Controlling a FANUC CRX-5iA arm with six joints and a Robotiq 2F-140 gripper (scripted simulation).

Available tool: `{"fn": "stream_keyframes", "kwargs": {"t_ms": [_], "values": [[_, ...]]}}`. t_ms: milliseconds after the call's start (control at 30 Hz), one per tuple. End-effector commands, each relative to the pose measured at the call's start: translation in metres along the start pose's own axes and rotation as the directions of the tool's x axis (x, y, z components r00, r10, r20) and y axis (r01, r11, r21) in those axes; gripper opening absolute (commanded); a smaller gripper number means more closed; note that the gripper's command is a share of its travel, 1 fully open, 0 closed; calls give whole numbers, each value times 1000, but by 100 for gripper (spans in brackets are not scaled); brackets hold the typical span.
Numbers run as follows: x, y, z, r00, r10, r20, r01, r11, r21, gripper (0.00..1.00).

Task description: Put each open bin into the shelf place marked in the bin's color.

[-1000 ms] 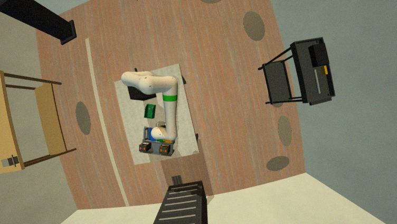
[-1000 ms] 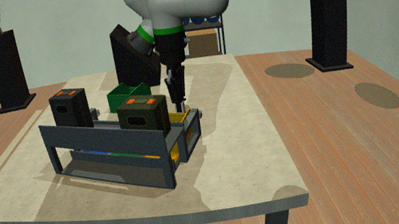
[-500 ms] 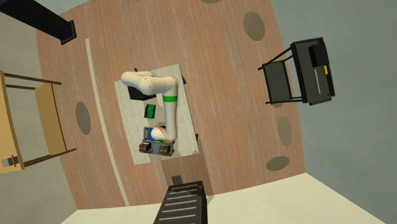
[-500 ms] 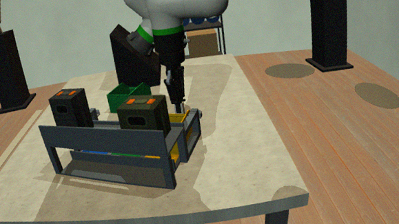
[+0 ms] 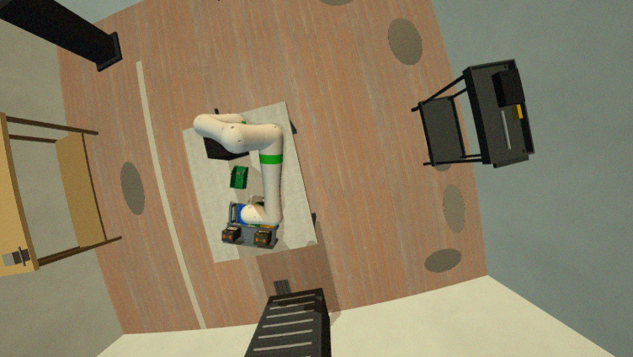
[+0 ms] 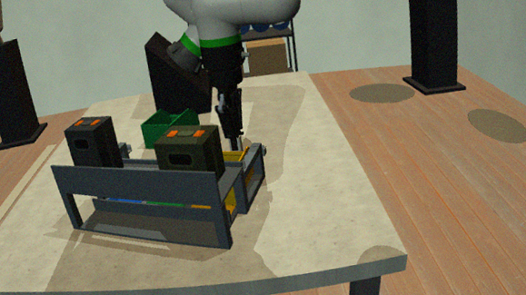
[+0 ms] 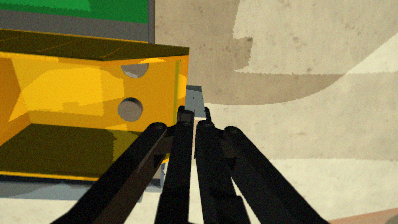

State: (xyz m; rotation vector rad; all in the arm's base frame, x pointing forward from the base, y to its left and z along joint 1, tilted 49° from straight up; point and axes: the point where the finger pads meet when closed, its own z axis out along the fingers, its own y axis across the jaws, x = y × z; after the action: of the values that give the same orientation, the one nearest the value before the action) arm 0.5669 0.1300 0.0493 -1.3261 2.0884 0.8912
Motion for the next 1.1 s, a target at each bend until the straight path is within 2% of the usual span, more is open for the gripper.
{"fn": "stream_keyframes", "kwargs": {"t_ms": [0,1067], "values": [[0,-2,0,1000,0,0,0,1000,1,0],[0,-22,0,1000,0,0,0,1000,1,0]]}}
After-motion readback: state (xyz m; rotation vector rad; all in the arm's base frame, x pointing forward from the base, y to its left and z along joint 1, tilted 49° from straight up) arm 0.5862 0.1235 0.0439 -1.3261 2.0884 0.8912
